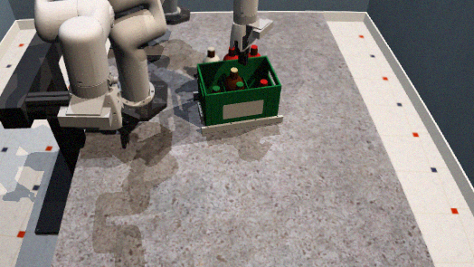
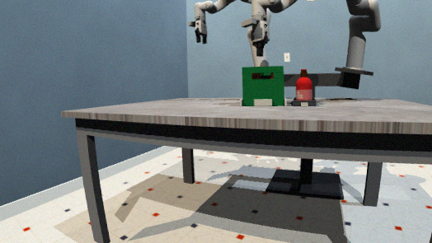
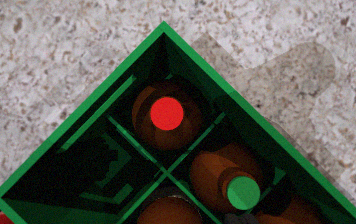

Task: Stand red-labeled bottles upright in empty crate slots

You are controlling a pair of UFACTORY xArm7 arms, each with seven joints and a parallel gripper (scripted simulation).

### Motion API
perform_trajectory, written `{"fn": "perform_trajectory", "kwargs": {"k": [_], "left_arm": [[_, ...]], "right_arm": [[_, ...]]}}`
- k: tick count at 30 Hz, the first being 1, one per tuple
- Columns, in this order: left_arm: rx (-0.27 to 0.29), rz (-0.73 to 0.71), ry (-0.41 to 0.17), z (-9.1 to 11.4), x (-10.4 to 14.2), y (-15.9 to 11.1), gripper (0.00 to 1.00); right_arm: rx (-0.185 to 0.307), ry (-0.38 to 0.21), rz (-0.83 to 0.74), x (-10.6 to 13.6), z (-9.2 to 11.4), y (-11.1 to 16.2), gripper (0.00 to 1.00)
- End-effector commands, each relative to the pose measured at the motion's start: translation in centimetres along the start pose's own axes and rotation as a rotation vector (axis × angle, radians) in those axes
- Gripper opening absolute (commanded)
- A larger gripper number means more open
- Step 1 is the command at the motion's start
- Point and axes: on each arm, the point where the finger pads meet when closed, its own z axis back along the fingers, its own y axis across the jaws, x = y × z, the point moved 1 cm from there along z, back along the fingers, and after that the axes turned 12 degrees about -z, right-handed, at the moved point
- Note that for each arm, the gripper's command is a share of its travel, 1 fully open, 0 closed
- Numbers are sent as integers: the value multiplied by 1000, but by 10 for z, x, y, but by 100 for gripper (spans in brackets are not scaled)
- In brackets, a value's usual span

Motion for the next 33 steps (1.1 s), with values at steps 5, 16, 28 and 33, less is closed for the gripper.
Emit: {"fn": "perform_trajectory", "kwargs": {"k": [5,16,28,33], "left_arm": [[32,-39,29,20,34,-36,0],[16,-80,26,16,105,-86,0],[-19,-90,-12,-5,165,-119,0],[-23,-90,-18,-8,173,-123,0]], "right_arm": [[-1,4,0,-1,1,0,100],[-1,4,0,-1,1,0,100],[-1,4,0,-1,1,0,100],[-1,4,0,-1,1,0,100]]}}
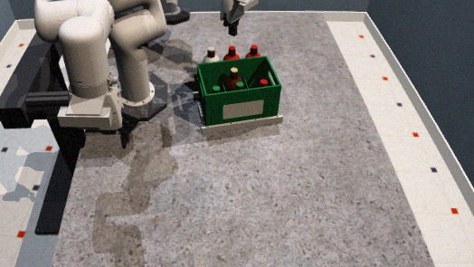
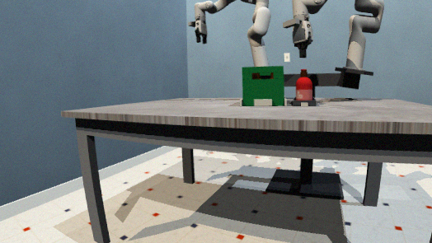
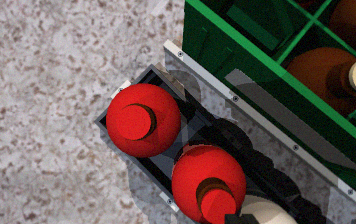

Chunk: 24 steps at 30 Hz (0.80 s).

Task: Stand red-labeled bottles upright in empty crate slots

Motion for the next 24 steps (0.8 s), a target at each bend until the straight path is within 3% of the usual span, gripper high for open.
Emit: {"fn": "perform_trajectory", "kwargs": {"k": [1,2,3,24], "left_arm": [[-1,-1,3,0,1,-1,0],[-1,-1,3,0,1,-1,0],[-1,-1,3,0,1,-1,66],[-1,-1,3,0,1,-1,66]], "right_arm": [[-1,4,0,-1,1,0,100],[-1,4,0,-1,1,0,100],[-1,4,0,-1,1,0,100],[-1,4,0,-1,1,0,100]]}}
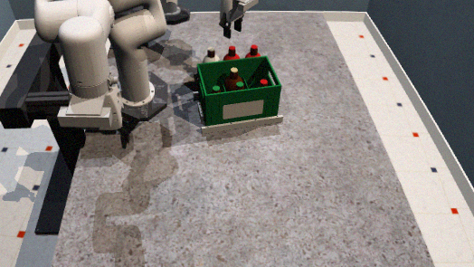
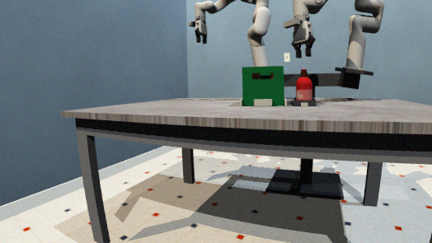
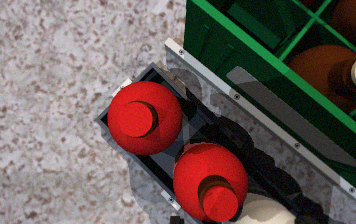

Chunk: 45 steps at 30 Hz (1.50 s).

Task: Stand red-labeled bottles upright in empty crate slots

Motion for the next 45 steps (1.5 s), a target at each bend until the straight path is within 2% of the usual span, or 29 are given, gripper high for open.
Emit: {"fn": "perform_trajectory", "kwargs": {"k": [1,25,45], "left_arm": [[-1,0,3,1,-1,0,66],[0,0,3,-1,-1,0,66],[0,0,3,-20,-1,0,66]], "right_arm": [[-1,4,0,-1,1,0,100],[-1,4,0,-1,1,0,100],[-1,4,0,-1,1,0,100]]}}
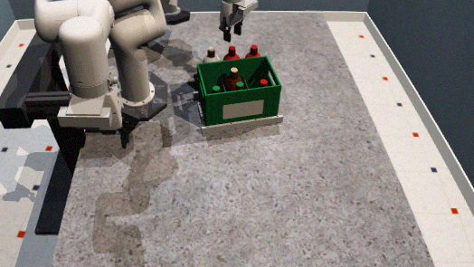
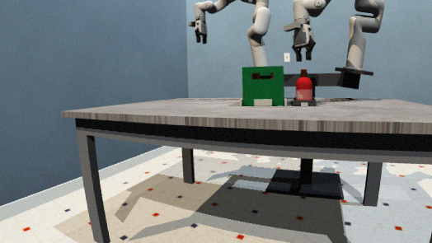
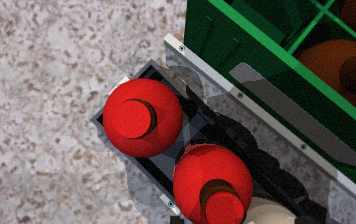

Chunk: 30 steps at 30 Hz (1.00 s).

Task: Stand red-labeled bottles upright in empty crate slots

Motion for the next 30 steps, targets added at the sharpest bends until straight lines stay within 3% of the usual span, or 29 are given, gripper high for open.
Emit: {"fn": "perform_trajectory", "kwargs": {"k": [1,30], "left_arm": [[-1,0,3,-4,-1,0,66],[-1,0,3,-27,-1,0,66]], "right_arm": [[-1,4,0,-1,1,0,100],[-1,4,0,-1,1,0,100]]}}
